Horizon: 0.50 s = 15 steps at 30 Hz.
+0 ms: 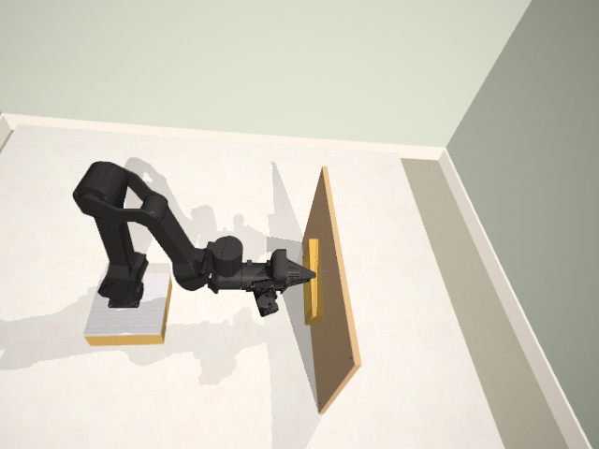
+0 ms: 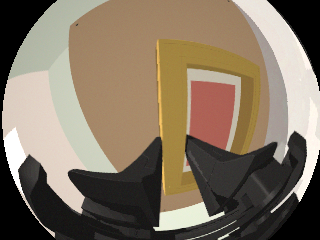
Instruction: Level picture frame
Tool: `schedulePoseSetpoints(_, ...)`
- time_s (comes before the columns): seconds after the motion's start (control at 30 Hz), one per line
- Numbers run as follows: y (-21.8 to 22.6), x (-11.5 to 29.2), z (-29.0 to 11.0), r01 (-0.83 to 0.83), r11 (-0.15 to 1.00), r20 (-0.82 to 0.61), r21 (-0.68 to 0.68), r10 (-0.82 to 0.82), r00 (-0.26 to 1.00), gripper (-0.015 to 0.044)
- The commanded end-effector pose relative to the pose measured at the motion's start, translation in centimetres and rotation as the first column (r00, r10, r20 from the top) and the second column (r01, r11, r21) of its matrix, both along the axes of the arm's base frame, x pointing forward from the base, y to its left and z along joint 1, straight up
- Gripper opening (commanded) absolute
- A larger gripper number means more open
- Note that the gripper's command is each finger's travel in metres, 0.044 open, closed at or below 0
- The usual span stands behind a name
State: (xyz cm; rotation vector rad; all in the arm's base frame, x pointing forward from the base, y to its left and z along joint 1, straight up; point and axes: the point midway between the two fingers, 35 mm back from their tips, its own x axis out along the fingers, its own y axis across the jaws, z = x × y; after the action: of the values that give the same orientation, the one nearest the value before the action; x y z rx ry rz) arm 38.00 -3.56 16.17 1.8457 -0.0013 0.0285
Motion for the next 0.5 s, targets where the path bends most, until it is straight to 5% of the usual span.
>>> schedulePoseSetpoints(0.0, -0.06, 0.01, 0.03, 0.004, 1.000, 0.000, 0.003, -0.004, 1.000, 0.0000)
schedulePoseSetpoints(0.47, -0.12, 0.00, 0.47, 0.004, 1.000, 0.000, 0.003, -0.004, 1.000, 0.0000)
